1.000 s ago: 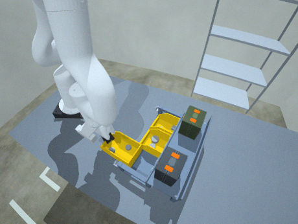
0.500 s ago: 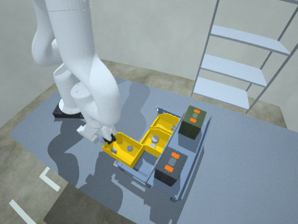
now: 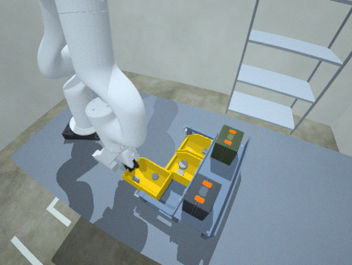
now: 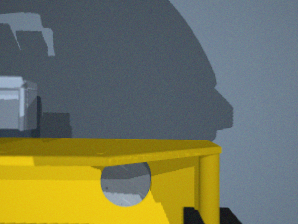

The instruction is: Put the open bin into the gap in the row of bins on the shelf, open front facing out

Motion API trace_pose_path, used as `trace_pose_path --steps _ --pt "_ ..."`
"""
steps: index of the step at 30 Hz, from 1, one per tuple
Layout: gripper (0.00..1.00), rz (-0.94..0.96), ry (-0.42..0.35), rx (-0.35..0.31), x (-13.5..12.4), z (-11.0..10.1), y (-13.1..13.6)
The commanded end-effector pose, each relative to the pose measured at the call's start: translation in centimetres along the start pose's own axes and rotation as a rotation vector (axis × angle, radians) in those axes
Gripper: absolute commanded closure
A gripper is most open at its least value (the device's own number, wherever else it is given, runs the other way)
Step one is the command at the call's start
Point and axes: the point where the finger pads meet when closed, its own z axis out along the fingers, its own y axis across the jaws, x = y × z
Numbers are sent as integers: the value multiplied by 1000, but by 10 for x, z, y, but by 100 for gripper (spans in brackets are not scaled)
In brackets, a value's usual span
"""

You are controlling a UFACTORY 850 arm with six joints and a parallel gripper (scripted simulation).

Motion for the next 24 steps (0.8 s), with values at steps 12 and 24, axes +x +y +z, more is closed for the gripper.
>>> trace_pose_path --steps 12,24 --pt "100 0 0 -2 0 0 -9" --pt "100 0 0 -2 0 0 -13"
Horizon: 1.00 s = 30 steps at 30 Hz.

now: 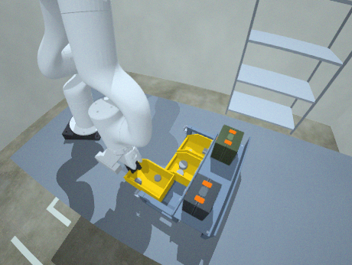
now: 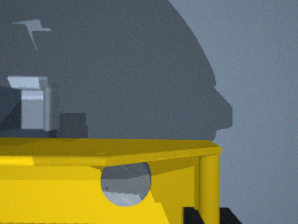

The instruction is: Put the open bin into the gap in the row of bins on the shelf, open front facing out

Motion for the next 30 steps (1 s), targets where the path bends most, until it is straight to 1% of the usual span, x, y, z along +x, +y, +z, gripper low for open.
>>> trace_pose_path --steps 1,7,19,24,30 --pt "100 0 1 0 0 0 -1" --pt "100 0 1 0 0 0 -11" --pt "100 0 1 0 0 0 -11" --pt "100 0 1 0 0 0 -21" --pt "100 0 1 0 0 0 -21"
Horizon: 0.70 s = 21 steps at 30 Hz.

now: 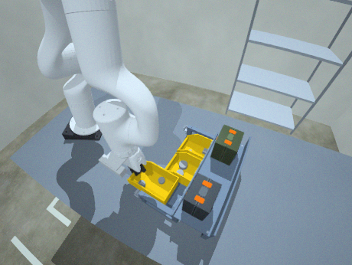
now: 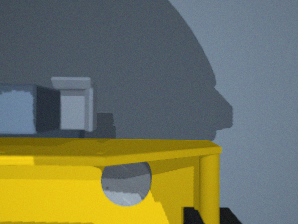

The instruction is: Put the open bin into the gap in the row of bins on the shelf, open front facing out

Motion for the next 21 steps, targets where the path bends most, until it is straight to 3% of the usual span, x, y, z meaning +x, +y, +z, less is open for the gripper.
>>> trace_pose_path --steps 1,21 --pt "100 0 1 0 0 0 -1" --pt "100 0 1 0 0 0 -11"
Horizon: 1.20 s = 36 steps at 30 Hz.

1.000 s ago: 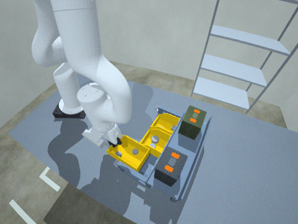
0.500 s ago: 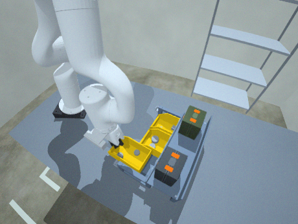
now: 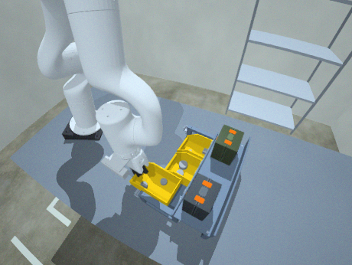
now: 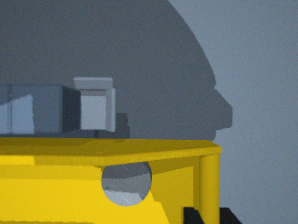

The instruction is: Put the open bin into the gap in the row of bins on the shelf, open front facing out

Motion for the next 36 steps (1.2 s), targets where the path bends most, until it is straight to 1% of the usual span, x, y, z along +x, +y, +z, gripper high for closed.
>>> trace_pose_path --steps 1,7,19,24,36 --pt "100 0 1 1 0 -1 -1" --pt "100 0 1 1 0 -1 -11" --pt "100 0 1 1 0 -1 -11" --pt "100 0 1 1 0 -1 -21" --pt "100 0 1 1 0 -1 -21"
